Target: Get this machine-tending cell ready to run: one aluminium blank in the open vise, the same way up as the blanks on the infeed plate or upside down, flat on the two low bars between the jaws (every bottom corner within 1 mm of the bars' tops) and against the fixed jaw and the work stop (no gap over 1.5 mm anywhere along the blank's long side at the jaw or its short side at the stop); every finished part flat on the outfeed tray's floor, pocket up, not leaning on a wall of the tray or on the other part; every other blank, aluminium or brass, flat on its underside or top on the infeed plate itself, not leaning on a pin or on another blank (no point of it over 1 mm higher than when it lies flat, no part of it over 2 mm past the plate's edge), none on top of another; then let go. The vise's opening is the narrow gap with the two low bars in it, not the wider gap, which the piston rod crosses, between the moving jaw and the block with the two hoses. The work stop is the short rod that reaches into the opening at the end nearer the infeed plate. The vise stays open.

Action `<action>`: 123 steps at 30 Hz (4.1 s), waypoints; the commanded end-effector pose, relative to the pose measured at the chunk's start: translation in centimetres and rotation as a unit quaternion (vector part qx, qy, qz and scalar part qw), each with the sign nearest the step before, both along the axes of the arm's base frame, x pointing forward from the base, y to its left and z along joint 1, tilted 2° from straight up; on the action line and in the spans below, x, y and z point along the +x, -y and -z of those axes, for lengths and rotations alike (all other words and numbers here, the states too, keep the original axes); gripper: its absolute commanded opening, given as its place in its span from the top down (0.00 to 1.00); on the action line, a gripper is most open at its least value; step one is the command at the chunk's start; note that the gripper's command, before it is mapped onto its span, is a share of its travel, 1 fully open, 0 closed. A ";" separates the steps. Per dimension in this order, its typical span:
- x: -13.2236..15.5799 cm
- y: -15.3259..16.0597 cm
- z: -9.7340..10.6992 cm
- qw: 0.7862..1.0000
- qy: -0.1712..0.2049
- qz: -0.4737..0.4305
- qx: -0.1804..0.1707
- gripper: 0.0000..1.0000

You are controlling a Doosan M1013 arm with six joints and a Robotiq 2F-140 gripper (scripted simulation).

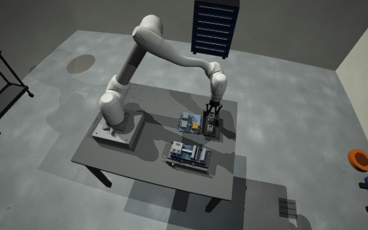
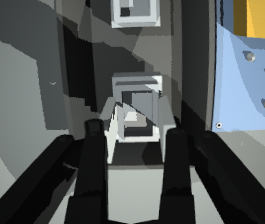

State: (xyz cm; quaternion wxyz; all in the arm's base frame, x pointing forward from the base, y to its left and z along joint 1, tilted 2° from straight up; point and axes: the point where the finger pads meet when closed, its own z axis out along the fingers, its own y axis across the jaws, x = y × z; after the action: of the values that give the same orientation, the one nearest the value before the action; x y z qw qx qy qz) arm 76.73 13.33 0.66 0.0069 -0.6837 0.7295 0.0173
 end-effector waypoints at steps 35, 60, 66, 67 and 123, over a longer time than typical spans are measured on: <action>-0.1 -0.2 0.4 1.000 -0.001 -0.001 0.000 1.00; -0.1 -0.2 0.4 1.000 -0.001 -0.001 0.000 1.00; -0.1 -0.2 0.4 1.000 -0.001 -0.001 0.000 1.00; -0.1 -0.2 0.4 1.000 -0.001 -0.001 0.000 1.00; -0.1 -0.2 1.7 1.000 -0.001 0.001 0.000 1.00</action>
State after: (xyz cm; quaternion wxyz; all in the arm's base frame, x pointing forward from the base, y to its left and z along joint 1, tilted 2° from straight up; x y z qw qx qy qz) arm 76.69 13.43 -0.67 0.0067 -0.6839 0.7293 0.0171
